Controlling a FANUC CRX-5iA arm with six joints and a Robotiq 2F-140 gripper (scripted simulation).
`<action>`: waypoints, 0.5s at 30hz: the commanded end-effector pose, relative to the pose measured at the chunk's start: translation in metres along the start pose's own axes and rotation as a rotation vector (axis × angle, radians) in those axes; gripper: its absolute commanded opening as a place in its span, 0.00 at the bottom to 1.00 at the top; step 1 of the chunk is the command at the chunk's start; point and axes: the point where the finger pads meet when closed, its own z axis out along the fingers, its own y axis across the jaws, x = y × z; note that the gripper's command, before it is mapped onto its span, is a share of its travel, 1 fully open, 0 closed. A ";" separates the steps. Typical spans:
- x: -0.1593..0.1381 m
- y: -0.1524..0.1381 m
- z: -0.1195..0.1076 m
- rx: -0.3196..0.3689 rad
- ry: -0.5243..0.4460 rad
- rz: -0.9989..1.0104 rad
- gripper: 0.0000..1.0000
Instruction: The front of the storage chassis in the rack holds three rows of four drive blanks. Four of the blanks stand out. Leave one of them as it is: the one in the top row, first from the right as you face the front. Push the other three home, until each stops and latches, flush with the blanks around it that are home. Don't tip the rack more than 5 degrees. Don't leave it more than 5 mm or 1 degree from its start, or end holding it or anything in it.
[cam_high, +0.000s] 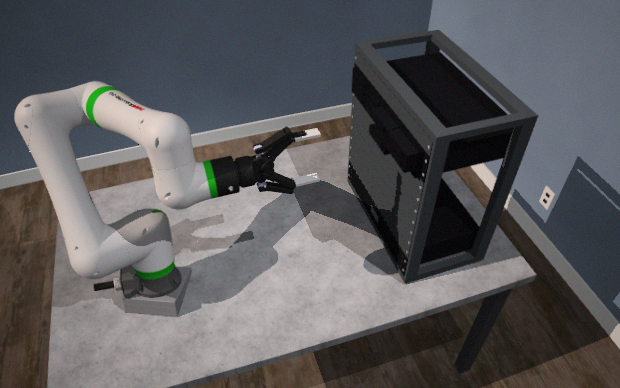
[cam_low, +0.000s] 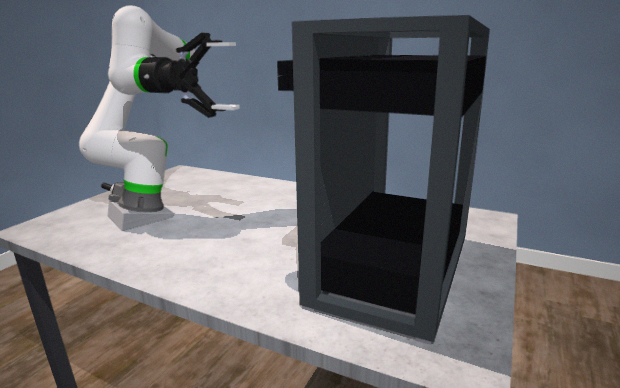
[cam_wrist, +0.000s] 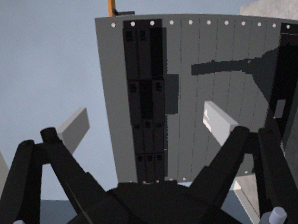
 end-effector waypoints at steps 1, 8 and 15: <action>0.002 -0.002 -0.001 0.006 0.006 -0.003 1.00; 0.004 -0.005 -0.002 0.012 0.013 -0.005 1.00; 0.004 -0.005 -0.002 0.013 0.014 -0.006 1.00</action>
